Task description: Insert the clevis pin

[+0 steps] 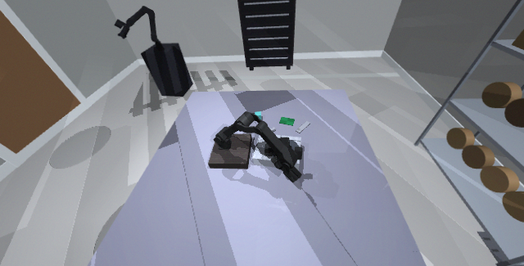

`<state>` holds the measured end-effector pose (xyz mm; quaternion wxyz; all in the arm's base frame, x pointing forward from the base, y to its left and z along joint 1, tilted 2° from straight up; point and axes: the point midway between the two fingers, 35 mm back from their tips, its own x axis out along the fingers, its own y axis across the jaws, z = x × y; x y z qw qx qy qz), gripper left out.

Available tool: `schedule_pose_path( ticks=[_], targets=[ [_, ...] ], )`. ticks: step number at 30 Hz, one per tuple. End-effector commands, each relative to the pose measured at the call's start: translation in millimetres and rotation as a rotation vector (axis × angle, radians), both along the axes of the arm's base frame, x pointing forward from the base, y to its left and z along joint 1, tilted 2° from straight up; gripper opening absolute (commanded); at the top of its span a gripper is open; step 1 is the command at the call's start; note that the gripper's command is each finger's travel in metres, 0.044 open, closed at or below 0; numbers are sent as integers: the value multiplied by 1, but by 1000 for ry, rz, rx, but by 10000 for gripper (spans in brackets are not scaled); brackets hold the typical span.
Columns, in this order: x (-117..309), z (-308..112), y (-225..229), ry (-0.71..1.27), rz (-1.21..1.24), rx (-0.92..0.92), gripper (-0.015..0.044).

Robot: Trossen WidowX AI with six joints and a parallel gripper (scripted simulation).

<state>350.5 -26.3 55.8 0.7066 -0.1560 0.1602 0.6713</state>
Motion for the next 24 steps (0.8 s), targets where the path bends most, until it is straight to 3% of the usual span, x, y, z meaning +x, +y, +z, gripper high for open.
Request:
schedule_pose_path(
  ticks=[1, 24],
  targets=[
    [-1, -2, -1, 20, 0, 2, 0],
    [2, -1, 0, 4, 0, -36, 0]
  ],
)
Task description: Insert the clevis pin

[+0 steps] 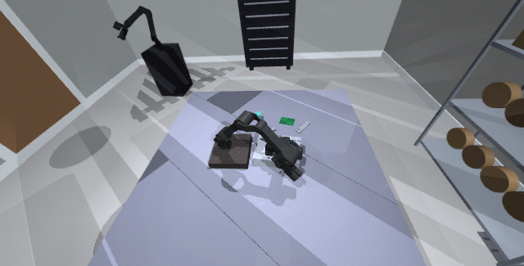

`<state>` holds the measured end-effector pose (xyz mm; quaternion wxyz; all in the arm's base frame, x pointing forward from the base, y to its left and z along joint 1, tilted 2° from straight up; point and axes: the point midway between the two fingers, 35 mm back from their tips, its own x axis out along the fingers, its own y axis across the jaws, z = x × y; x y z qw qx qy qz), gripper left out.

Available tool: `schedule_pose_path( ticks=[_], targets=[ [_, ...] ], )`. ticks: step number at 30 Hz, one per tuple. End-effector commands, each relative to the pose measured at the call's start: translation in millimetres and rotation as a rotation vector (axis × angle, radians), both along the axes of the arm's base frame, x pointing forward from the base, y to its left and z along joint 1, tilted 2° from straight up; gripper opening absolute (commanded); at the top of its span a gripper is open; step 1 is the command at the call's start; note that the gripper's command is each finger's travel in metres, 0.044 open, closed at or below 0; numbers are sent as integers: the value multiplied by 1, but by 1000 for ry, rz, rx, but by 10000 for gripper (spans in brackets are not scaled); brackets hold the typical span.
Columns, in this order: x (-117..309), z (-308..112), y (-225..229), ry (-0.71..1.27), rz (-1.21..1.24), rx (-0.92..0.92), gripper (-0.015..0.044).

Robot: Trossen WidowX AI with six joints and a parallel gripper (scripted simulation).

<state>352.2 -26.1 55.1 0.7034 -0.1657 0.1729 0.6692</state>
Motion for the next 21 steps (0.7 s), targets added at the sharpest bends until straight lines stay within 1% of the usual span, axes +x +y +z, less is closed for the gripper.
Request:
schedule_pose_path(
  ticks=[1, 21],
  targets=[
    [0, 0, 0, -7, 0, -4, 0],
    [0, -1, 1, -18, 1, 26, 0]
  ],
)
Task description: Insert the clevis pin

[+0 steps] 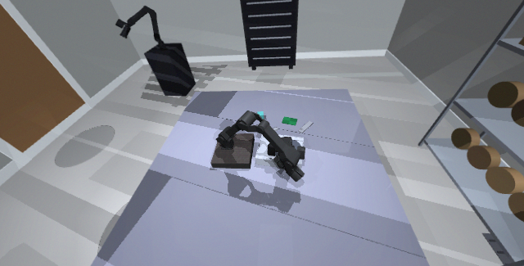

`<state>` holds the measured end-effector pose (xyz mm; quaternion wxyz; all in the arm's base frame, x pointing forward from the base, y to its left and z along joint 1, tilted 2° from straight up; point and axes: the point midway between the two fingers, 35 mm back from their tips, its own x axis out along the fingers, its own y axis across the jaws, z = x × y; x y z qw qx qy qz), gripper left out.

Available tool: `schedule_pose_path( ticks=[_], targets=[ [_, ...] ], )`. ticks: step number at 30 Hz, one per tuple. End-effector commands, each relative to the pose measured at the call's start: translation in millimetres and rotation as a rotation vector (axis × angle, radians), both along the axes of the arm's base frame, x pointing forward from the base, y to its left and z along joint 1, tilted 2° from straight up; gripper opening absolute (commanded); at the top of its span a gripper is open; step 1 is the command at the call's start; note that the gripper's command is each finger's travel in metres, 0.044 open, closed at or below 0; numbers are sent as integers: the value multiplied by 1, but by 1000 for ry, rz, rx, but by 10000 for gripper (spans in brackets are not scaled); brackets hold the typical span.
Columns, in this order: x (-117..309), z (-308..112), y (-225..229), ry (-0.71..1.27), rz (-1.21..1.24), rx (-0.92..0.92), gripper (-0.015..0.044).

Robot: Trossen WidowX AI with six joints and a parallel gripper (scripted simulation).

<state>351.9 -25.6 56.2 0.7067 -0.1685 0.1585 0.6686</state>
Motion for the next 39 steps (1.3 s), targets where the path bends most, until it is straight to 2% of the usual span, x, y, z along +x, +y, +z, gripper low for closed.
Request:
schedule_pose_path(
  ticks=[1, 39],
  targets=[
    [0, -2, 1, 8, 1, 11, 0],
    [-2, -1, -1, 27, -1, -22, 0]
  ],
)
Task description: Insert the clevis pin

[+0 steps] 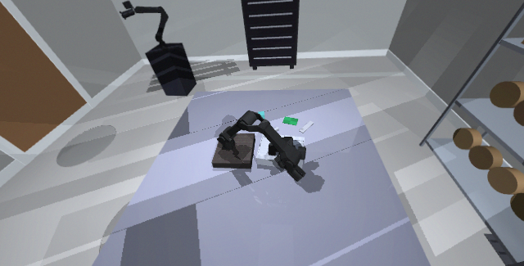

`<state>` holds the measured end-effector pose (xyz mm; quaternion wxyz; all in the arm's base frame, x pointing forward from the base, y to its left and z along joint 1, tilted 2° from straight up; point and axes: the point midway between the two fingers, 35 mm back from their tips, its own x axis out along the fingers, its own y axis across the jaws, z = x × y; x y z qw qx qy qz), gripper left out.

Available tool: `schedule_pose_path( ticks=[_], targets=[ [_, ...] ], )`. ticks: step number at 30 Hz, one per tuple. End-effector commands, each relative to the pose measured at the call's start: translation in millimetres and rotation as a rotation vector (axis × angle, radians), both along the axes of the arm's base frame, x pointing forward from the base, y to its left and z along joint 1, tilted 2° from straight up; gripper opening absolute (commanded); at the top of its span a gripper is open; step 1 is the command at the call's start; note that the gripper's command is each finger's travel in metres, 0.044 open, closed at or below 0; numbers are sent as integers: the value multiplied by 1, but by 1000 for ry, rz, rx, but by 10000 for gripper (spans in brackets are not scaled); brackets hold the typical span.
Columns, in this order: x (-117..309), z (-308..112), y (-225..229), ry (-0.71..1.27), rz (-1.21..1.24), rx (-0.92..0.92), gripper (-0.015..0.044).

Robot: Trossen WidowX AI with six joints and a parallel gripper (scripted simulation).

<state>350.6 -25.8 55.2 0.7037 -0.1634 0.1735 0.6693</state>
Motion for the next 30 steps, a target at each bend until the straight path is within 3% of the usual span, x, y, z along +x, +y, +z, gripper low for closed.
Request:
schedule_pose_path(
  ticks=[1, 30],
  targets=[
    [-1, 0, 0, -2, 1, -9, 0],
    [4, -2, -2, -15, 2, 30, 0]
  ],
)
